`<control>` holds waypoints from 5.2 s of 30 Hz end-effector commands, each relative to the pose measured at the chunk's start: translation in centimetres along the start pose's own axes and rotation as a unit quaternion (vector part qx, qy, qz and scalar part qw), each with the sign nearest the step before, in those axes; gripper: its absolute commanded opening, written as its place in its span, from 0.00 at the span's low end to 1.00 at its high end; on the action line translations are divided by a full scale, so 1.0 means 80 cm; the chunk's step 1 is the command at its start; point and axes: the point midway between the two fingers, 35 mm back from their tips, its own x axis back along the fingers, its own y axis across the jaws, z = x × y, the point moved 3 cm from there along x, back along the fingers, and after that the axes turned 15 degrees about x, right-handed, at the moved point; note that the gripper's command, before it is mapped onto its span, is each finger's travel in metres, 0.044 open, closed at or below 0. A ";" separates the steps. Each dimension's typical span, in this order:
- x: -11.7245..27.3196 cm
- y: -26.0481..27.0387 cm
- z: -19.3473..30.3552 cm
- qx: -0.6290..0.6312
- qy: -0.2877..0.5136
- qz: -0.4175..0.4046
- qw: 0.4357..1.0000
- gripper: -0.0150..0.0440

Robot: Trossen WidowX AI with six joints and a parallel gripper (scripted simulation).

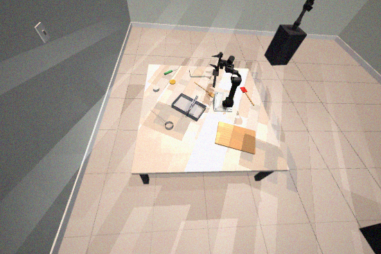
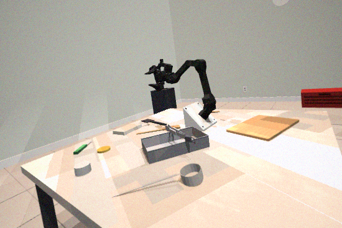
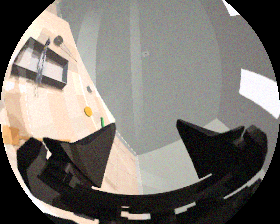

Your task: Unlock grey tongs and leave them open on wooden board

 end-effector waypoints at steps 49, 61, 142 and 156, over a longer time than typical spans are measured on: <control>-0.221 0.277 -0.390 -0.018 0.054 -0.673 0.738 1.00; -0.203 0.289 -0.418 -0.001 0.050 -0.716 0.696 1.00; -0.203 0.371 -0.410 0.001 0.049 -0.716 0.696 0.17; -0.206 0.250 -0.418 -0.001 0.051 -0.716 0.696 0.00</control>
